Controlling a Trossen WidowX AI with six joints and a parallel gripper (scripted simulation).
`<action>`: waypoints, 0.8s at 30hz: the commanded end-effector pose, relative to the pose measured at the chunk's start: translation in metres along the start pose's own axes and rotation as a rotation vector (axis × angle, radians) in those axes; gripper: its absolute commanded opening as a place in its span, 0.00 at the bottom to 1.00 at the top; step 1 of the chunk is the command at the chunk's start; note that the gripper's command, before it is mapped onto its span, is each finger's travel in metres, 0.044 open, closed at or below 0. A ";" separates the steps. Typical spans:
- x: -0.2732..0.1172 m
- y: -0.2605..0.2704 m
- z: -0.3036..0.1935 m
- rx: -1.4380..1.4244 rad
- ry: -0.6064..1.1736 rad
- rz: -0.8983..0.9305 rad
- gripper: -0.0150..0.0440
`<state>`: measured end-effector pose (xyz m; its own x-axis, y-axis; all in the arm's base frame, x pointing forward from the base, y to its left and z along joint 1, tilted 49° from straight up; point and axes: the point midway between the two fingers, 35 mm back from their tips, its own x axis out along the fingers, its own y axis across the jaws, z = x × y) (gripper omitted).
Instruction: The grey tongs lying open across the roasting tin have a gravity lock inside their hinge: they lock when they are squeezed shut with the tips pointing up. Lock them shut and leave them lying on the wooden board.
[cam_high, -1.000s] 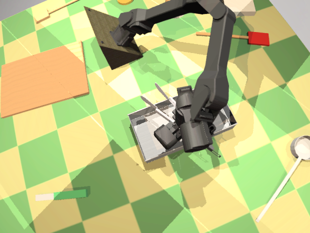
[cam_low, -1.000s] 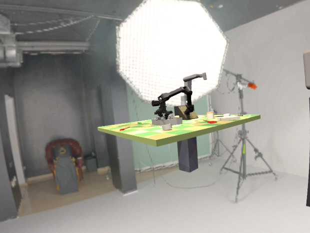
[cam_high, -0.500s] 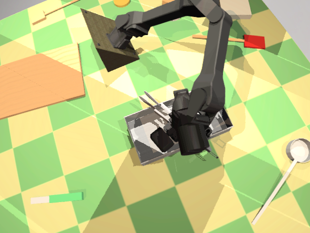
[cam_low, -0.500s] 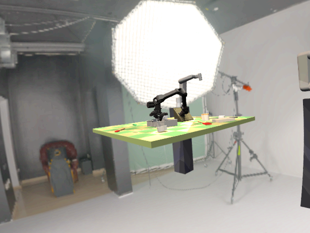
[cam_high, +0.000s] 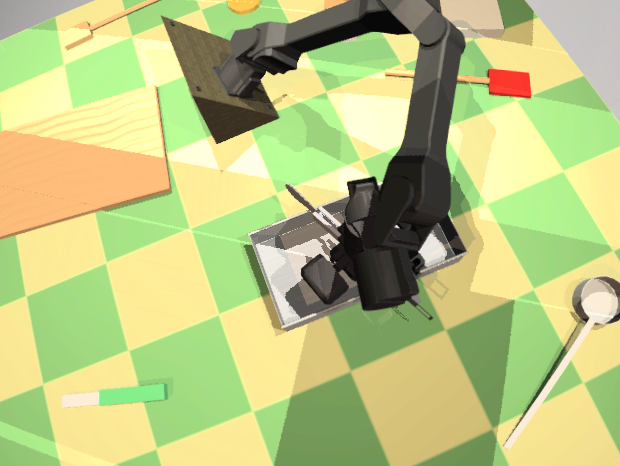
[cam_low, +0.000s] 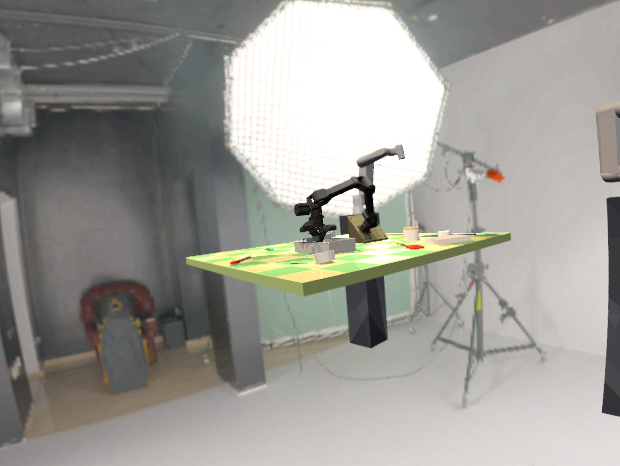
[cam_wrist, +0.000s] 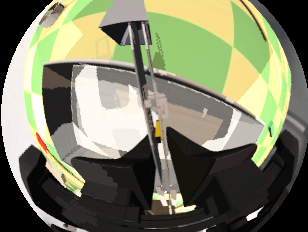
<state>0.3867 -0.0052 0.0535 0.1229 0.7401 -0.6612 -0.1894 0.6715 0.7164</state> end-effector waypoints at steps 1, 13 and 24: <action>0.000 0.000 0.000 0.000 -0.001 0.002 0.01; -0.125 -0.001 -0.003 0.073 -0.059 -0.025 0.00; -0.128 -0.001 -0.003 0.075 -0.061 -0.025 0.00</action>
<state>0.3686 -0.0969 0.1349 0.1828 0.7269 -0.6620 -0.1109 0.6843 0.7207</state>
